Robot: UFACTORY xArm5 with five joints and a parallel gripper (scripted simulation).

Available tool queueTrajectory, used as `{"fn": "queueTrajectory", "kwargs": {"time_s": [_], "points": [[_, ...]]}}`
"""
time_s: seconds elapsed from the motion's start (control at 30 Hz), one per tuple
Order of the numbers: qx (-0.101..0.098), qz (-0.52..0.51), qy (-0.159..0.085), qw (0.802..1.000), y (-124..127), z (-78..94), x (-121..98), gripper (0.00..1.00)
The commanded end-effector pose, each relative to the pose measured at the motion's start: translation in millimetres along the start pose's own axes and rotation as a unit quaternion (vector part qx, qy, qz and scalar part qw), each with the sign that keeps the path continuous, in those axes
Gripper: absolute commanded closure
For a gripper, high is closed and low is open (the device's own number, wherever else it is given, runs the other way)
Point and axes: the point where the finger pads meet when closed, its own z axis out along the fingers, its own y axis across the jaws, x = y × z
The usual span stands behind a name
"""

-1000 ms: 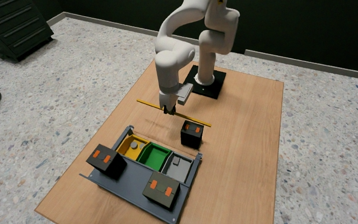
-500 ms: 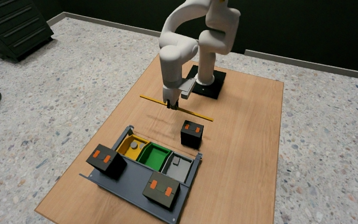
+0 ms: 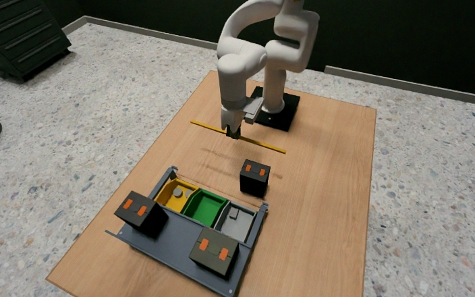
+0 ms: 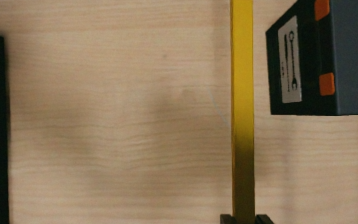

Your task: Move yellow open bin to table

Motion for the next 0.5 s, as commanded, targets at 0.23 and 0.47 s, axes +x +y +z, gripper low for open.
{"fn": "queueTrajectory", "kwargs": {"time_s": [0.23, 0.47], "points": [[-0.004, 0.001, 0.001, 1.000, -21.3, -2.8, -0.8, 1.00], [-0.004, 0.001, 0.001, 1.000, -37.6, -2.7, -0.8, 1.00]]}}
